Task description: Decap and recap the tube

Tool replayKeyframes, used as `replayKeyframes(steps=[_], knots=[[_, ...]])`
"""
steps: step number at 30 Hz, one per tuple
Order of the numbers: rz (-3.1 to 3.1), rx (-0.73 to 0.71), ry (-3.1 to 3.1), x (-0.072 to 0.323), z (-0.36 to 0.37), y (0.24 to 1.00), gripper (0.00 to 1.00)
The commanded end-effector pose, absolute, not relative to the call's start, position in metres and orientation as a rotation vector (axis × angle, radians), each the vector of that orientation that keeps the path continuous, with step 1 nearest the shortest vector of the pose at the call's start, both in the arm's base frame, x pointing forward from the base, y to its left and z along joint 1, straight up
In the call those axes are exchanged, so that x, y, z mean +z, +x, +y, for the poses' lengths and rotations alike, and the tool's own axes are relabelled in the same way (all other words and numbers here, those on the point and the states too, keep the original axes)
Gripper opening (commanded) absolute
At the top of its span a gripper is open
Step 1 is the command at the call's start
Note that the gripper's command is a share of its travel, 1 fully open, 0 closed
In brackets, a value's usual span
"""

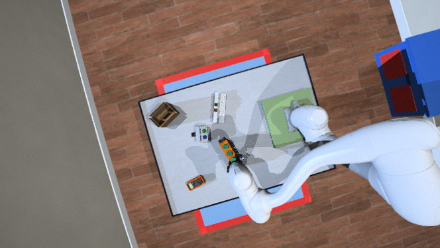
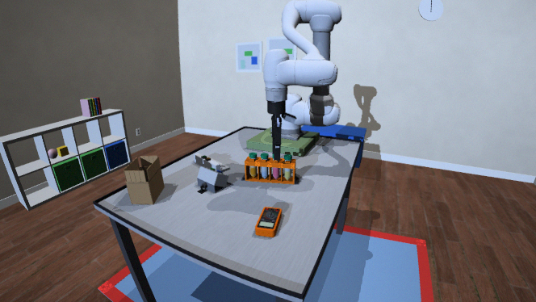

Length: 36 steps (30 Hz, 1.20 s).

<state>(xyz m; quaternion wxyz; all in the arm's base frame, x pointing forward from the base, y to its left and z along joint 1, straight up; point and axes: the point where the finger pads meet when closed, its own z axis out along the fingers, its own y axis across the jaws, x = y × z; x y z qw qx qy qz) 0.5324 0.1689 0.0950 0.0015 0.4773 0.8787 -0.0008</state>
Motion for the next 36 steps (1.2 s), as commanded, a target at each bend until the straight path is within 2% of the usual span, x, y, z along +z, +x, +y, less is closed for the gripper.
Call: replayKeyframes(steps=[1, 3, 33, 34, 36], knots=[[2.691, 0.002, 1.628, 0.0977, 0.169, 0.5318, 0.41], [2.546, 0.002, 1.84, 0.0998, 0.1688, 0.5328, 0.41], [2.539, 0.001, 1.847, 0.1063, 0.1702, 0.5344, 0.41], [2.54, 0.001, 1.847, 0.1042, 0.1699, 0.5335, 0.3], [2.54, 0.001, 1.847, 0.1042, 0.1699, 0.5335, 0.3]])
